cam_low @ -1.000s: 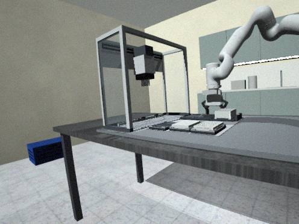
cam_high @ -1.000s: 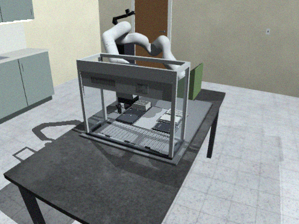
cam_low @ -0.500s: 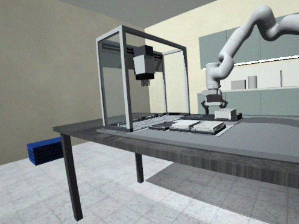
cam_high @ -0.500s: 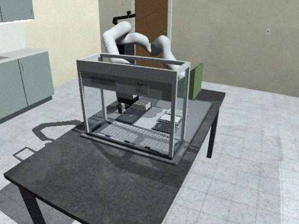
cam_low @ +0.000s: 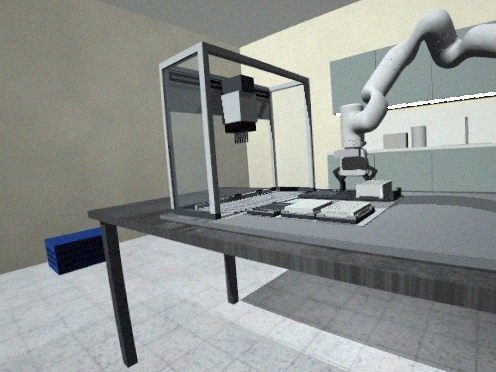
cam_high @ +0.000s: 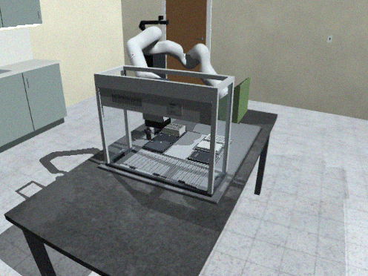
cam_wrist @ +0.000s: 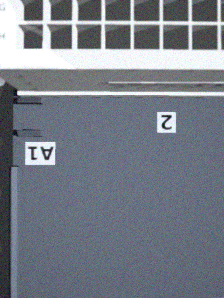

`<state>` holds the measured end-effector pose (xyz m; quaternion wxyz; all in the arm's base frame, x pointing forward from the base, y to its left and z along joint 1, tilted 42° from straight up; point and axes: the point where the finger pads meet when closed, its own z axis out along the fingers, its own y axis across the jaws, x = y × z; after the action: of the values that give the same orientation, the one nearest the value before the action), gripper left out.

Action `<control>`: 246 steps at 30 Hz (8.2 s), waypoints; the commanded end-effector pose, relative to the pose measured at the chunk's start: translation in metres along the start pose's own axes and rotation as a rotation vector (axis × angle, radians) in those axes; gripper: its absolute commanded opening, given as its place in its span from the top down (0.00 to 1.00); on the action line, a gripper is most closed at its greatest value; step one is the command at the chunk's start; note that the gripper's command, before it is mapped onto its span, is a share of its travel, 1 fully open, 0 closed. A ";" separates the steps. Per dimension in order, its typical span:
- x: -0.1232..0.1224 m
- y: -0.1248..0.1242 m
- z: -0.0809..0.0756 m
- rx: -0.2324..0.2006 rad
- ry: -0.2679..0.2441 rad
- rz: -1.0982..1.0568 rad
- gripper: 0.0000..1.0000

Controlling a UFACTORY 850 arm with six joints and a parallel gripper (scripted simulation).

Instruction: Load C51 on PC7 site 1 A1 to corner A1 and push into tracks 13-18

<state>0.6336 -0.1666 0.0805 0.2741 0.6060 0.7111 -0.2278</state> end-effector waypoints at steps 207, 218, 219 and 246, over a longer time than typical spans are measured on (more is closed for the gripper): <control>-0.012 0.001 -0.054 -0.001 0.000 0.000 0.00; -0.012 0.001 -0.069 -0.001 0.000 0.000 0.00; -0.012 0.001 -0.071 -0.001 0.000 0.000 0.00; -0.012 0.001 -0.112 -0.001 0.000 0.000 0.00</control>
<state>0.6231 -0.1065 0.1658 0.2742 0.6060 0.7112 -0.2277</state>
